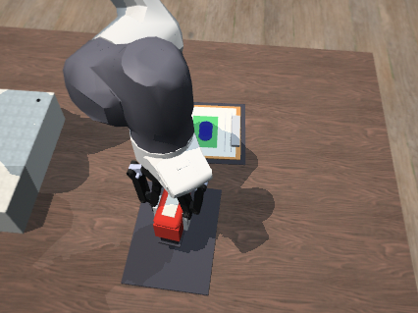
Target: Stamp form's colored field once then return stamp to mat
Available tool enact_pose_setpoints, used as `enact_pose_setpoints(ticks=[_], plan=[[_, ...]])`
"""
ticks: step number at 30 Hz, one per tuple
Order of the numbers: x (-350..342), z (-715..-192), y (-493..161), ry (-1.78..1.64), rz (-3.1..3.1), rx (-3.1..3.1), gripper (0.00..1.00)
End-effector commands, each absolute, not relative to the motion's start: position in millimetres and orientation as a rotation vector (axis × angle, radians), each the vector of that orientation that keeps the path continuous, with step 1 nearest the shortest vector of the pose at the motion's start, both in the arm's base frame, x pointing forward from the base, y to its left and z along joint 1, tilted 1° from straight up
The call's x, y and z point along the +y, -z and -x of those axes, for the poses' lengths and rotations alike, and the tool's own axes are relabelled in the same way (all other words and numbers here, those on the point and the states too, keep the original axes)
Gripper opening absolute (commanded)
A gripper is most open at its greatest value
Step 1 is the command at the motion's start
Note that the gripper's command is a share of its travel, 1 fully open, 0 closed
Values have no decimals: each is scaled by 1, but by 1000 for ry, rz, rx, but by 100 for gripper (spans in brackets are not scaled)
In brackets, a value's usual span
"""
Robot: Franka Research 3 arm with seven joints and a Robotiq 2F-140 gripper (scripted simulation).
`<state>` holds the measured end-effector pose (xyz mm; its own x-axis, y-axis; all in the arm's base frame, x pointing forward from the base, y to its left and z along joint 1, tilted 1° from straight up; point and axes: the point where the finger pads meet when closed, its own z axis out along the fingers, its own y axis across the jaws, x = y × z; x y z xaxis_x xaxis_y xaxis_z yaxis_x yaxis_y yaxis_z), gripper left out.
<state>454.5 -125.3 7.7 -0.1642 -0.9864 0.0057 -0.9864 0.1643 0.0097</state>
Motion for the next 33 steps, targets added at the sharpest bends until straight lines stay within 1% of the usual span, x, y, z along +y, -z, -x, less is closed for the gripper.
enact_pose_setpoints(ticks=[1, 33], plan=[[-125, -457, -8, 21, -2118, -2312, 18], [-118, -452, 0, 20, -2118, -2312, 18]])
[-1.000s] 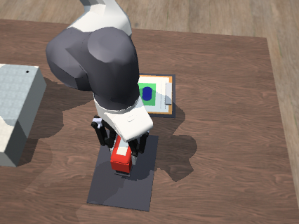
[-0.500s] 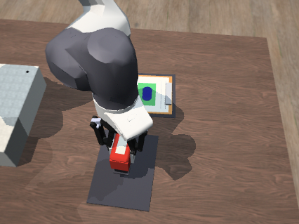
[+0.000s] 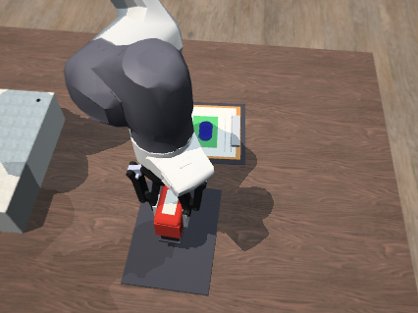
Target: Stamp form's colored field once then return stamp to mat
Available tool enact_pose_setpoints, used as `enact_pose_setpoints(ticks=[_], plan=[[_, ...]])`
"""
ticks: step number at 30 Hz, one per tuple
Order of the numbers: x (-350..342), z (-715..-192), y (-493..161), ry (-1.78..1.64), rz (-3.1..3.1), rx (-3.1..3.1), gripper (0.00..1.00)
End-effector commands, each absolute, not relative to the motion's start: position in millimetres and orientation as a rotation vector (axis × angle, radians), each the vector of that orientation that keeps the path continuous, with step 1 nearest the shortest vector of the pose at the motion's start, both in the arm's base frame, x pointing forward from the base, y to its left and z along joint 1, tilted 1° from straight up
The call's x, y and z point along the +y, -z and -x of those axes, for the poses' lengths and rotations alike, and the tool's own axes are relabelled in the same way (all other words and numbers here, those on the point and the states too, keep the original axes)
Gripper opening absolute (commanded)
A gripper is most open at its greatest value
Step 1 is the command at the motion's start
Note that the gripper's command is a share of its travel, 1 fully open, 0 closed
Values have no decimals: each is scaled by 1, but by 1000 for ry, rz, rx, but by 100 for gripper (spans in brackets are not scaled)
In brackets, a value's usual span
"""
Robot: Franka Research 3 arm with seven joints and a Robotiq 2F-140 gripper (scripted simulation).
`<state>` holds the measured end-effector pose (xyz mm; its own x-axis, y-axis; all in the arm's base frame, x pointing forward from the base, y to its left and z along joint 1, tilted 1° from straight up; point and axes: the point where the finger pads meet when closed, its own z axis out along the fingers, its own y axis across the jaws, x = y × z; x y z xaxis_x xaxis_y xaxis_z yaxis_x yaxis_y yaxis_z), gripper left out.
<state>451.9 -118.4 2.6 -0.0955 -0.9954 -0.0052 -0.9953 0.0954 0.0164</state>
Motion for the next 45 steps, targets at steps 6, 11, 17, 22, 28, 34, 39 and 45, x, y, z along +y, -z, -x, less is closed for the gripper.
enact_pose_setpoints(ticks=[6, 11, 17, 22, 28, 34, 39, 45], plan=[[-118, -452, 10, 20, -2118, -2312, 18], [-118, -452, 20, 20, -2118, -2312, 18], [-118, -452, 31, 20, -2118, -2312, 18], [-118, -452, 35, 20, -2118, -2312, 18], [-118, -452, 35, 20, -2118, -2312, 18], [-118, -452, 35, 20, -2118, -2312, 18], [-119, -454, 35, 20, -2118, -2312, 18], [-120, -454, 35, 21, -2118, -2312, 18]])
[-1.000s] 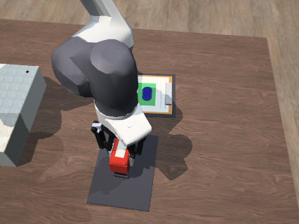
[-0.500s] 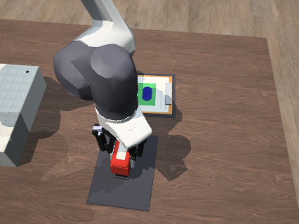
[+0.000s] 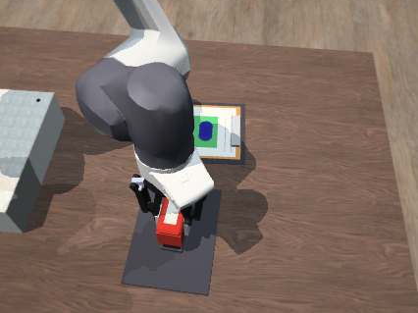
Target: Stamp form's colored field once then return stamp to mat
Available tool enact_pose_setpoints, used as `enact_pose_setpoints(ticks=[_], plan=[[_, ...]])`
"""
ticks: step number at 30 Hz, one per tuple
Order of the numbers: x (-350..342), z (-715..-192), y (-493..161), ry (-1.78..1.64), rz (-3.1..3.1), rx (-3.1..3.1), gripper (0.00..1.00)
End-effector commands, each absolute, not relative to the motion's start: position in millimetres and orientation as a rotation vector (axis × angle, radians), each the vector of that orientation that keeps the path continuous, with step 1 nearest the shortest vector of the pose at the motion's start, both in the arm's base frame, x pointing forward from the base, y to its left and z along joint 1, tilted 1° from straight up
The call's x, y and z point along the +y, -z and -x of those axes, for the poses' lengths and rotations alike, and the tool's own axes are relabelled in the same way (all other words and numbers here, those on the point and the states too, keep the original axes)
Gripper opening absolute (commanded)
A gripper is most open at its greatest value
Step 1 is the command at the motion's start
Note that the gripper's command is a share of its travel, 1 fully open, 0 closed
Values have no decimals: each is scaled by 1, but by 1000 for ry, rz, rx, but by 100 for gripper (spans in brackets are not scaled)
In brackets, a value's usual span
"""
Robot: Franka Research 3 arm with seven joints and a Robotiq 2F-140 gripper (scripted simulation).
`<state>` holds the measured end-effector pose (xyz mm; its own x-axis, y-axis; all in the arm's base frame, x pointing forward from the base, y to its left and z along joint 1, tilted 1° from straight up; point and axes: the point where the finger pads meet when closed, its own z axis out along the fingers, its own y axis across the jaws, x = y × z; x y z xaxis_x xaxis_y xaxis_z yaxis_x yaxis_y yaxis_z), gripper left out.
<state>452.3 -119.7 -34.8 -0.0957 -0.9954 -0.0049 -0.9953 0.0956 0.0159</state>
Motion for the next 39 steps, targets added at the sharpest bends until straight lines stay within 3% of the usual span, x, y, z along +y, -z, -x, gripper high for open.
enact_pose_setpoints(ticks=[1, 4, 5, 39], plan=[[-120, -454, 35, 21, -2118, -2312, 18], [-120, -454, 35, 21, -2118, -2312, 18], [-120, -454, 35, 21, -2118, -2312, 52], [-120, -454, 35, 21, -2118, -2312, 52]])
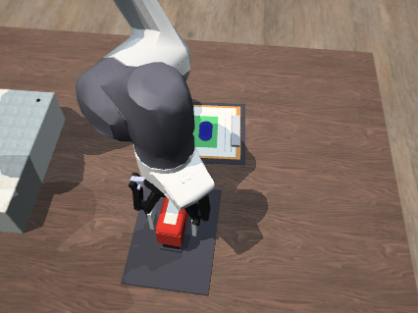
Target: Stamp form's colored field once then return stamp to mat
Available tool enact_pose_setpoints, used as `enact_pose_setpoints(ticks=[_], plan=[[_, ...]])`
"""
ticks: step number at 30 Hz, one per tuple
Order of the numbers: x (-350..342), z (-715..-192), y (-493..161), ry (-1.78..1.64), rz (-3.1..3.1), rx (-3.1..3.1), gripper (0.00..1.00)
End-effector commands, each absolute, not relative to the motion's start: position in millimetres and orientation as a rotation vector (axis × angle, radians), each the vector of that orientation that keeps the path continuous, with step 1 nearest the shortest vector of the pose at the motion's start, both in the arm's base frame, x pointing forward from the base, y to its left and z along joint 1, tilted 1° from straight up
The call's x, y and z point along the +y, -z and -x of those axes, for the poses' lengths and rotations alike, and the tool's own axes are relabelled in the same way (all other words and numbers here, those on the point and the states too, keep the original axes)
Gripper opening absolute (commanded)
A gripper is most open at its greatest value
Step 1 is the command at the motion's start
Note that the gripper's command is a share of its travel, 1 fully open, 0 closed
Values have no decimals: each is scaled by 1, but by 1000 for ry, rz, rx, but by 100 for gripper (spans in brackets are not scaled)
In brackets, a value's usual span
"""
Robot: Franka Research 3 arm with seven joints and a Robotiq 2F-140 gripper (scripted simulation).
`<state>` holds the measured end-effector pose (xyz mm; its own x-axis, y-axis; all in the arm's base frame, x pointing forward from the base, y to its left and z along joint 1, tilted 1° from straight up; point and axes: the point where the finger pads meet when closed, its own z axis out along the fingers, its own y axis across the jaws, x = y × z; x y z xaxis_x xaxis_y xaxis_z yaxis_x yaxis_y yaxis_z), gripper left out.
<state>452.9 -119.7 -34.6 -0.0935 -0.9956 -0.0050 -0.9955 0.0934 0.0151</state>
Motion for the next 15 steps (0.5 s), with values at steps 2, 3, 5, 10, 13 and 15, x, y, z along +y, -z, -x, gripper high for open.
enact_pose_setpoints(ticks=[2, 3, 5, 10, 13, 15], plan=[[-120, -454, 35, 21, -2118, -2312, 52], [-120, -454, 34, 20, -2118, -2312, 52], [-120, -454, 28, 20, -2118, -2312, 52], [-120, -455, 2, 20, -2118, -2312, 52], [-120, -455, -33, 21, -2118, -2312, 52], [-120, -455, -49, 21, -2118, -2312, 52]])
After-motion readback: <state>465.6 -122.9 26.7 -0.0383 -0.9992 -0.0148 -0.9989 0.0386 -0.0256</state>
